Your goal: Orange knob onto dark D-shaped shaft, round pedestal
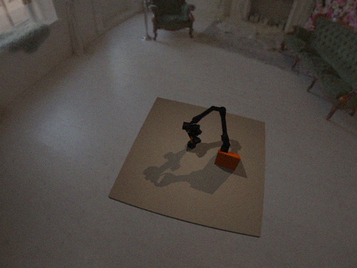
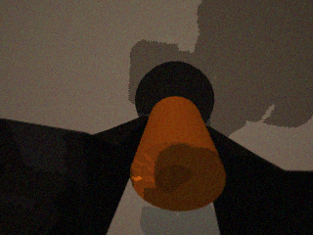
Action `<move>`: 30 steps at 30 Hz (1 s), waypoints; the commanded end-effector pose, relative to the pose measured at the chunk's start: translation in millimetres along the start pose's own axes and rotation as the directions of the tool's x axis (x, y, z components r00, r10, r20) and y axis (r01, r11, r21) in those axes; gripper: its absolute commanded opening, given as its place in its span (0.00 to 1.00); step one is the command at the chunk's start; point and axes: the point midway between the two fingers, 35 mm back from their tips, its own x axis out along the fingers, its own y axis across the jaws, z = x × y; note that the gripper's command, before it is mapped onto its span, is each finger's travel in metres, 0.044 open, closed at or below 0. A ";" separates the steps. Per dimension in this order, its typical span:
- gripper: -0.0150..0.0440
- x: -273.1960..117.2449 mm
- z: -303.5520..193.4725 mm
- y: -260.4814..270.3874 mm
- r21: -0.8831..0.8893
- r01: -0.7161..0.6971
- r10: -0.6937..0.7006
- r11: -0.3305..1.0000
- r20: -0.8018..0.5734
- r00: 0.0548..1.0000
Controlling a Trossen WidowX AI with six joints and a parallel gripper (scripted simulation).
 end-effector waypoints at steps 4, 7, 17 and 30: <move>0.25 1.6 0.5 -1.1 0.006 -0.004 0.004 1.000 -0.004 1.000; 0.25 2.9 0.7 -0.9 0.006 -0.004 0.004 1.000 -0.004 1.000; 0.25 11.1 -0.1 0.0 0.015 -0.004 0.004 1.000 -0.004 1.000; 0.25 17.9 0.0 0.5 0.024 0.000 0.000 1.000 -0.006 1.000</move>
